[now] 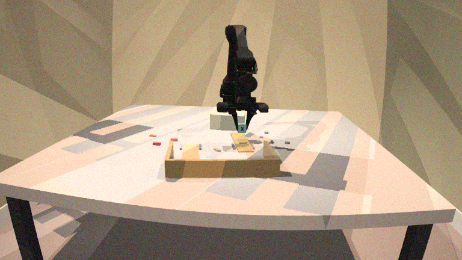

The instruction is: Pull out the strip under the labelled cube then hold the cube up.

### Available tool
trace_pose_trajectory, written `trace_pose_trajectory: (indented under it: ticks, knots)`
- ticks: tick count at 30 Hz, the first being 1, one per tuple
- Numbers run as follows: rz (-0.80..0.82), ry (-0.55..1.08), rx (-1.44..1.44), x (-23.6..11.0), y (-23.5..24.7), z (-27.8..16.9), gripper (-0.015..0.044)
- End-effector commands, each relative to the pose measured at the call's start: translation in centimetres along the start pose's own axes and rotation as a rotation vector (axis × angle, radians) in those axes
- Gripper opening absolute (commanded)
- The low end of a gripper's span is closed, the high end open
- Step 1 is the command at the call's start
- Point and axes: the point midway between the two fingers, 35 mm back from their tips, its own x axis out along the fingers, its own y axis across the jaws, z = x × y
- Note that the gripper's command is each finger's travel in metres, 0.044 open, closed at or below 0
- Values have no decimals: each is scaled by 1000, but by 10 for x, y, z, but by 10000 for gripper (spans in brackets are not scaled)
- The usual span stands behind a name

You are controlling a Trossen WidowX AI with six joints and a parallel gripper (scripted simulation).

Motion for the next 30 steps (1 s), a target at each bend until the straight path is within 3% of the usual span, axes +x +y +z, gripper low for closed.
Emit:
trace_pose_trajectory:
  ticks: [1, 8, 30]
  knots:
    - [1, -13, -5, -4, 0, -6, 0]
    - [1, -13, -5, -39, 0, -6, 0]
    - [1, -13, -5, -39, 0, -6, 0]
